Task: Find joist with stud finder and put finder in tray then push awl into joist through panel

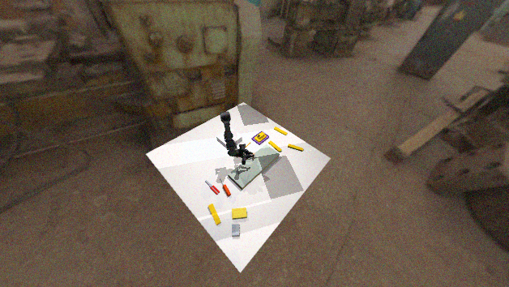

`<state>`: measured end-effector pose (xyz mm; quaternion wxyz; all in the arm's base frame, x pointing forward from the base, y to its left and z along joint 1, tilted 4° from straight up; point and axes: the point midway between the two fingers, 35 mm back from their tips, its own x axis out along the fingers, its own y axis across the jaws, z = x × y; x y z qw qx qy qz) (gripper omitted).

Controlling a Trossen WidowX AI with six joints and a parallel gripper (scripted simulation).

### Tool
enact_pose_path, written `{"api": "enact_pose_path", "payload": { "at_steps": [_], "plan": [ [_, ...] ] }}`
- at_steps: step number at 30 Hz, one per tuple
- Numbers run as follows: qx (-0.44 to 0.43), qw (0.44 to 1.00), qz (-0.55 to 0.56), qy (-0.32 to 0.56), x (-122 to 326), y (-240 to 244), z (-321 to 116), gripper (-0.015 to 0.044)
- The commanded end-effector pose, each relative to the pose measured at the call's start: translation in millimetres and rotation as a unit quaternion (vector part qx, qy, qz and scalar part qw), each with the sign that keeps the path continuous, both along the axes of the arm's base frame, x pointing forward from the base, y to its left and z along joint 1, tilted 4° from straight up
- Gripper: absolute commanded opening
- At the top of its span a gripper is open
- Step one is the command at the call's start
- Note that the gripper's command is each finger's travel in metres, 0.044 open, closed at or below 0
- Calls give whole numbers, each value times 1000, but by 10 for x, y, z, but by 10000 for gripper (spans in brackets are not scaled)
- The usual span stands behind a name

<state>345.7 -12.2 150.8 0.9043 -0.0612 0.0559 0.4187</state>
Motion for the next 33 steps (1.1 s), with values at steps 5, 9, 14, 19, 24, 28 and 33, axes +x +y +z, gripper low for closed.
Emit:
{"api": "enact_pose_path", "payload": {
  "at_steps": [5, 9, 14, 19, 24, 28, 33],
  "plan": [
    [1, 1000, 3, -2, -1, -2, -51, 0],
    [1, 1000, 3, -2, 0, -5, -79, 0],
    [1, 1000, 3, -2, 2, -9, -114, 0],
    [1, 1000, 3, -2, 4, -12, -150, 0],
    [1, 1000, 3, -2, 4, -15, -185, 0],
    [1, 1000, 3, -2, 5, -18, -213, 0],
    [1, 1000, 3, -2, 4, -20, -248, 0]
  ]
}}
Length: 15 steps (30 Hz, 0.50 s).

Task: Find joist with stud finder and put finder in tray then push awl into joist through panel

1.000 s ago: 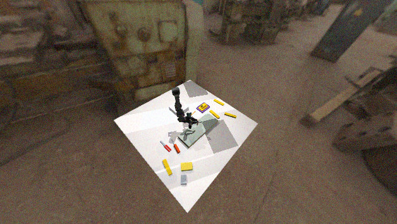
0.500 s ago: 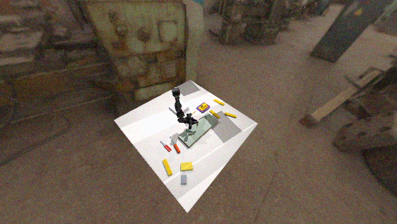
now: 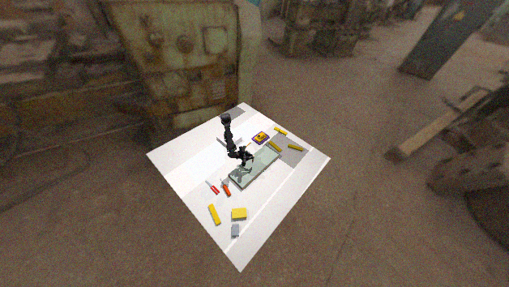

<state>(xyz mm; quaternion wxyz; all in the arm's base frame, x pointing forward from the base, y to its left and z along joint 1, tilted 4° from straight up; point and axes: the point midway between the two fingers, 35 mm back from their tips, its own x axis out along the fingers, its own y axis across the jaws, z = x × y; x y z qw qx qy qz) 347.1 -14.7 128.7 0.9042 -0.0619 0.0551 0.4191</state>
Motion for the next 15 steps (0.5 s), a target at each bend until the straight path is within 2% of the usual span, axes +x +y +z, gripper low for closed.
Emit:
{"api": "enact_pose_path", "payload": {
  "at_steps": [1, 15],
  "plan": [
    [1, 1000, 3, -1, -10, 4, -34, 0],
    [1, 1000, 3, -1, -13, -2, -131, 0]
  ]
}}
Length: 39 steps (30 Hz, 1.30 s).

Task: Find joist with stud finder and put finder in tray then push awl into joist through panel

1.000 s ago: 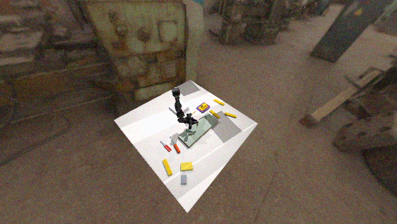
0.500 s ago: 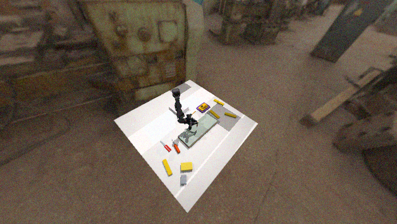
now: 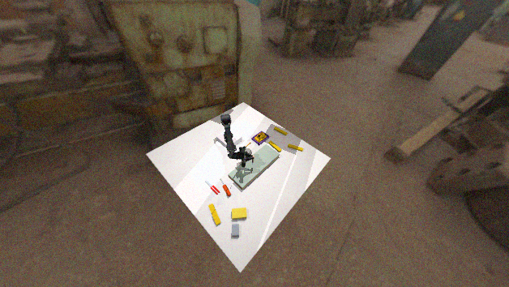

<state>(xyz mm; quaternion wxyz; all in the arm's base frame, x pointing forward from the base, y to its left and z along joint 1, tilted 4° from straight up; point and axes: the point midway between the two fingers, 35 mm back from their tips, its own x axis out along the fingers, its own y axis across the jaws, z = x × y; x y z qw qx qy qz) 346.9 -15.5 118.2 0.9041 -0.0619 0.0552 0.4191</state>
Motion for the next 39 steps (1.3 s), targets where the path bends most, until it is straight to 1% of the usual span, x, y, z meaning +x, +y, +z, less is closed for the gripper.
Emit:
{"api": "enact_pose_path", "payload": {
  "at_steps": [1, 25, 39],
  "plan": [
    [1, 1000, 3, -1, -12, 5, -34, 0],
    [1, 1000, 3, -1, -15, -21, -382, 0],
    [1, 1000, 3, -1, -16, -21, -392, 0]
  ]
}}
